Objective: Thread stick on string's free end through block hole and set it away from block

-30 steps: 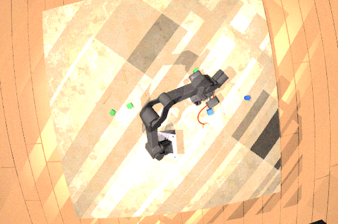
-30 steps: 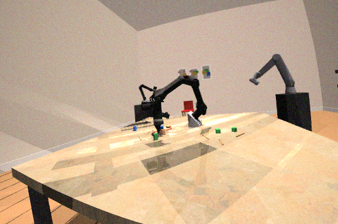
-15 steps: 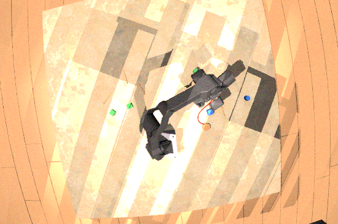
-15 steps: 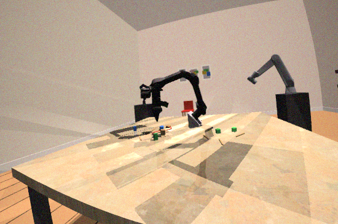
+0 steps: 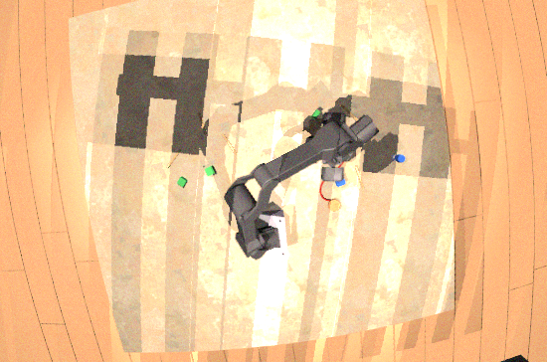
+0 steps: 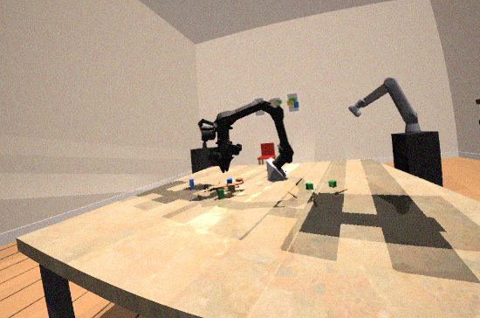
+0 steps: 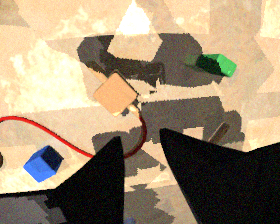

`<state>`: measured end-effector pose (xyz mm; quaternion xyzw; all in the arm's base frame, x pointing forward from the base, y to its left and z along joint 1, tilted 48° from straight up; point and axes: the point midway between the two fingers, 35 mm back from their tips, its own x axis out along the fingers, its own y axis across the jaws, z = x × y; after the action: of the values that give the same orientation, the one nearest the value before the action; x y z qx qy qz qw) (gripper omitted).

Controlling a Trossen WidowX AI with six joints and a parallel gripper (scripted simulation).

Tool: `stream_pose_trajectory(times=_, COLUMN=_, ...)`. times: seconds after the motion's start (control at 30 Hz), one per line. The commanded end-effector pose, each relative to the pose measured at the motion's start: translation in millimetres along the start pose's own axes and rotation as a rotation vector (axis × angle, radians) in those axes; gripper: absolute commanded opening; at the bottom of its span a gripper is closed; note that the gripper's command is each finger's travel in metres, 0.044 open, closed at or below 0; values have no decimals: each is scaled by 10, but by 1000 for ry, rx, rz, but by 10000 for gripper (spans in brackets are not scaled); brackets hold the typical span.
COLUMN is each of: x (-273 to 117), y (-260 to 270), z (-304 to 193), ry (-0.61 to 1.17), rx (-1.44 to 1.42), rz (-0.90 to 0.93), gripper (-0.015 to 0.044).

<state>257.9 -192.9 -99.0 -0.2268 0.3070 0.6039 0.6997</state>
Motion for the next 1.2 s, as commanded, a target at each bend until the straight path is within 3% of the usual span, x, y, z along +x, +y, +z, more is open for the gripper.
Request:
stream_pose_trajectory(times=0.0, x=-9, y=81, z=128, ry=-4, rx=720, rz=5, gripper=122)
stream_pose_trajectory(times=0.1, x=-7, y=112, z=173, ry=-4, rx=1002, rz=9, gripper=122)
stream_pose_trajectory(times=1.03, x=10, y=279, z=398, ry=14, rx=2465, rz=32, gripper=122)
stream_pose_trajectory(times=1.17, x=11, y=284, z=405, ry=16, rx=2540, rz=33, gripper=122)
